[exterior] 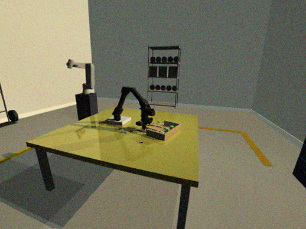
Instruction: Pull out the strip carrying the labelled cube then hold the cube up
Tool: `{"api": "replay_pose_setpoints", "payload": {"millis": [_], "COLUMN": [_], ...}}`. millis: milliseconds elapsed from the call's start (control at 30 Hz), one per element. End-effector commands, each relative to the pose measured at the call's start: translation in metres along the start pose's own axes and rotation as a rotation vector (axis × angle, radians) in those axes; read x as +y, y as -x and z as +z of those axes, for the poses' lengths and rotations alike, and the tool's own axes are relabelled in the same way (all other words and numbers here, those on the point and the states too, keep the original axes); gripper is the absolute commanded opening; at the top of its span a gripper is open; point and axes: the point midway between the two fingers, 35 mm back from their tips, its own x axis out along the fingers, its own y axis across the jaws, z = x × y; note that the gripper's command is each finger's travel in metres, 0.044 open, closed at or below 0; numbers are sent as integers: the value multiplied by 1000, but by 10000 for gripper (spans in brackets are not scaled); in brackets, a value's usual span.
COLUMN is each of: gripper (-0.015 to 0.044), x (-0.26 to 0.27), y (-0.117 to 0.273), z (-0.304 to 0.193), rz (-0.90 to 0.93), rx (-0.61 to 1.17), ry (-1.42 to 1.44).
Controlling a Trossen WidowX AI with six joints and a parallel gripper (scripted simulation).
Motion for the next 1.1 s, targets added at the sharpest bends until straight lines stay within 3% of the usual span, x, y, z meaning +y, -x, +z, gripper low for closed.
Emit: {"api": "replay_pose_setpoints", "payload": {"millis": [0, 1067], "gripper": [0, 0], "x": [0, 0], "y": [-1, -3], "z": [0, -24], "rz": [-3, -3], "rx": [-2, 0], "ry": [-5, -5]}}
